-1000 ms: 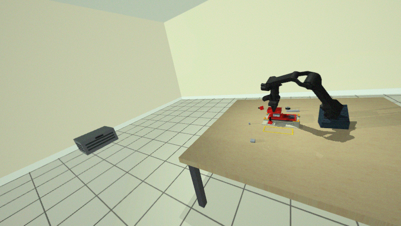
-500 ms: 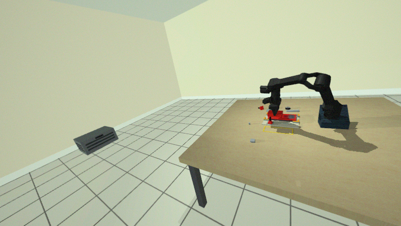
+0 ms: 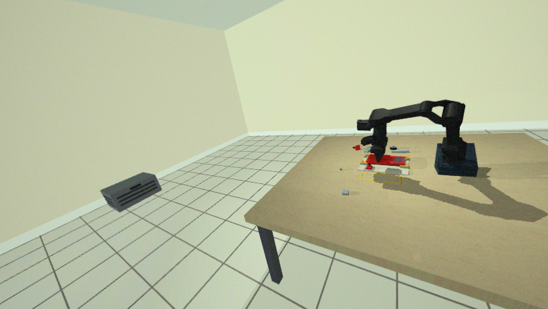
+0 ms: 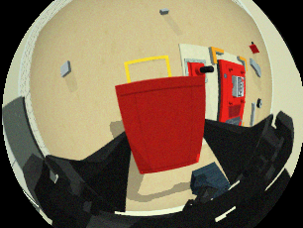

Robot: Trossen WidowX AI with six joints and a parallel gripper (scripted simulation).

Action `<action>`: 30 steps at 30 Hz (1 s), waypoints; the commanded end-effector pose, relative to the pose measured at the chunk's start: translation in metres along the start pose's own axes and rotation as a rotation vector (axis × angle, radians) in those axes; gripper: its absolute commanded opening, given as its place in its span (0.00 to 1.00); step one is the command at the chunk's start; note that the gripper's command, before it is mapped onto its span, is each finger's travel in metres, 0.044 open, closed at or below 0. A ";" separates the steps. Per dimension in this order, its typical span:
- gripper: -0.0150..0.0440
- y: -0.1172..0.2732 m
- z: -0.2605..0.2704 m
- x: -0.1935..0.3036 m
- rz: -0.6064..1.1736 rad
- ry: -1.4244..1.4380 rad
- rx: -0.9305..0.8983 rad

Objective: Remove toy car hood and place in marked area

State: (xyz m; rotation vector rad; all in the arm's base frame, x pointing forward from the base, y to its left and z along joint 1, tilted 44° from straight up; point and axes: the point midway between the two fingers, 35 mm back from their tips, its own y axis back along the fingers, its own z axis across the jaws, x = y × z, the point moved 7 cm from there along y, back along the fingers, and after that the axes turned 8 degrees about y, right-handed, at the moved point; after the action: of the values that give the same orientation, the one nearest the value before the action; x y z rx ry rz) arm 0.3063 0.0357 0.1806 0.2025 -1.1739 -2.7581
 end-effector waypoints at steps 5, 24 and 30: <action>0.25 -0.006 0.001 0.001 0.005 -0.011 -0.005; 0.25 -0.020 0.001 0.000 0.004 -0.011 -0.003; 0.25 -0.024 0.001 0.000 0.004 -0.010 -0.003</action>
State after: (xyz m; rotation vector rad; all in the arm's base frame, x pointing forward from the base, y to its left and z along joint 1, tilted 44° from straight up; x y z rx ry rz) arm 0.3052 0.0511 0.1665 0.1970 -1.1755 -2.7573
